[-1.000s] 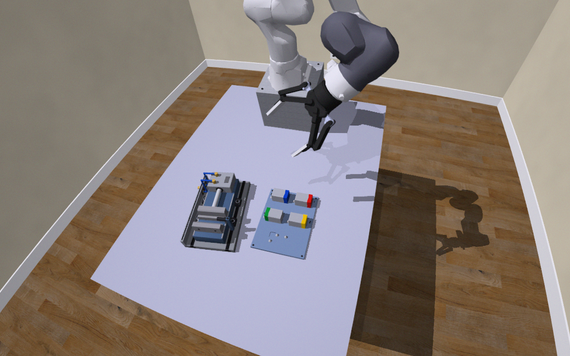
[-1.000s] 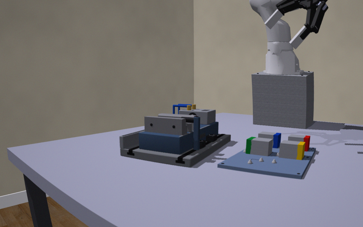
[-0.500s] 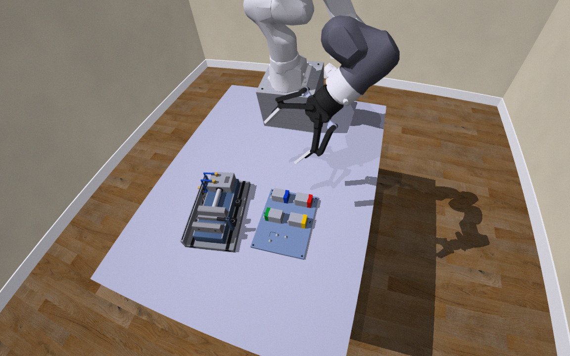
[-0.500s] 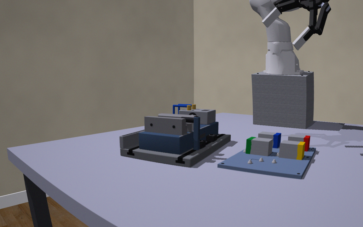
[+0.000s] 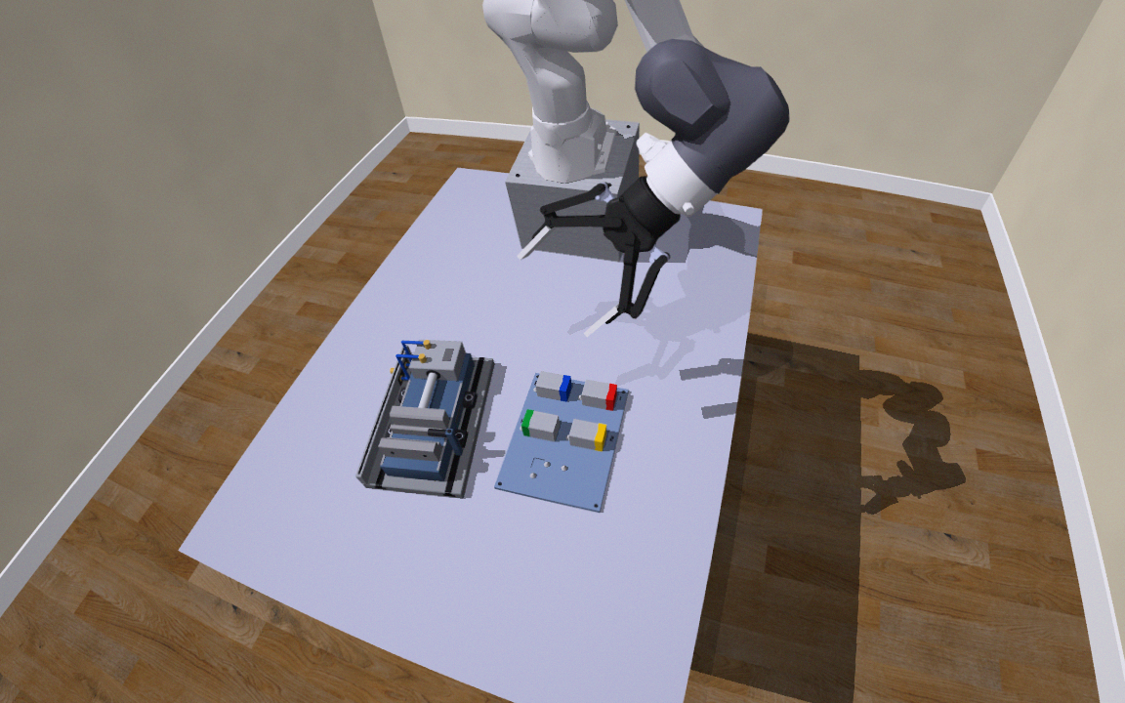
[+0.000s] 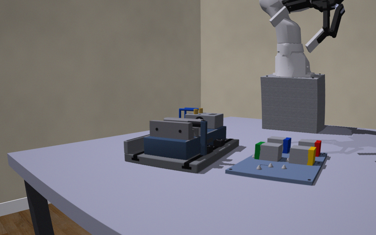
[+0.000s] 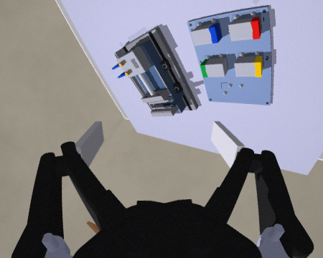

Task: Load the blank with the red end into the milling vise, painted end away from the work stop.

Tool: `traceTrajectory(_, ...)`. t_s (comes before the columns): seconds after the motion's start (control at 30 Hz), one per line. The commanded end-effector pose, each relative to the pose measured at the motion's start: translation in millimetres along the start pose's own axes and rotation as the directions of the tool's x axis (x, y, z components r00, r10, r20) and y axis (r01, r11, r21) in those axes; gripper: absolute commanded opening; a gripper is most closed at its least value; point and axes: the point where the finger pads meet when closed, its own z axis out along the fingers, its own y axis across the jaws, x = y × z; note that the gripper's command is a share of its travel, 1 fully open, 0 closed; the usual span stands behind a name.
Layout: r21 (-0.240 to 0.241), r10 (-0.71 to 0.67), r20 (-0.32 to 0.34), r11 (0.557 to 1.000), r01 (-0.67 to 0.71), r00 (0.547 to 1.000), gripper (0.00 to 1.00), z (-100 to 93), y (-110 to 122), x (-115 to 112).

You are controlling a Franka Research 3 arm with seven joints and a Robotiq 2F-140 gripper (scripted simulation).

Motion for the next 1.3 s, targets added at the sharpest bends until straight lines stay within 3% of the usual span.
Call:
traceTrajectory(0.0,-0.071,-0.142,0.002,0.987,0.142,0.990,1.00,3.6,11.6,-18.0)
traceTrajectory(0.03,-0.091,-0.182,0.011,0.979,0.182,0.983,1.00,4.7,15.8,-24.0)
traceTrajectory(0.43,-0.091,-0.182,0.011,0.979,0.182,0.983,1.00,4.7,15.8,-24.0)
traceTrajectory(0.47,-0.071,-0.116,0.079,0.990,0.122,0.990,1.00,4.8,19.6,-23.3)
traceTrajectory(0.6,-0.142,-0.272,0.110,0.948,0.286,0.956,1.00,6.9,21.7,-36.7)
traceTrajectory(1.0,-0.142,-0.272,0.110,0.948,0.286,0.956,1.00,6.9,21.7,-36.7)
traceTrajectory(1.03,-0.165,-0.185,0.163,0.963,0.212,0.969,1.00,5.7,25.4,-30.8)
traceTrajectory(1.17,-0.223,-0.335,0.198,0.900,0.375,0.921,1.00,5.9,14.1,-31.8)
traceTrajectory(1.27,-0.223,-0.335,0.198,0.900,0.375,0.921,1.00,5.9,14.1,-31.8)
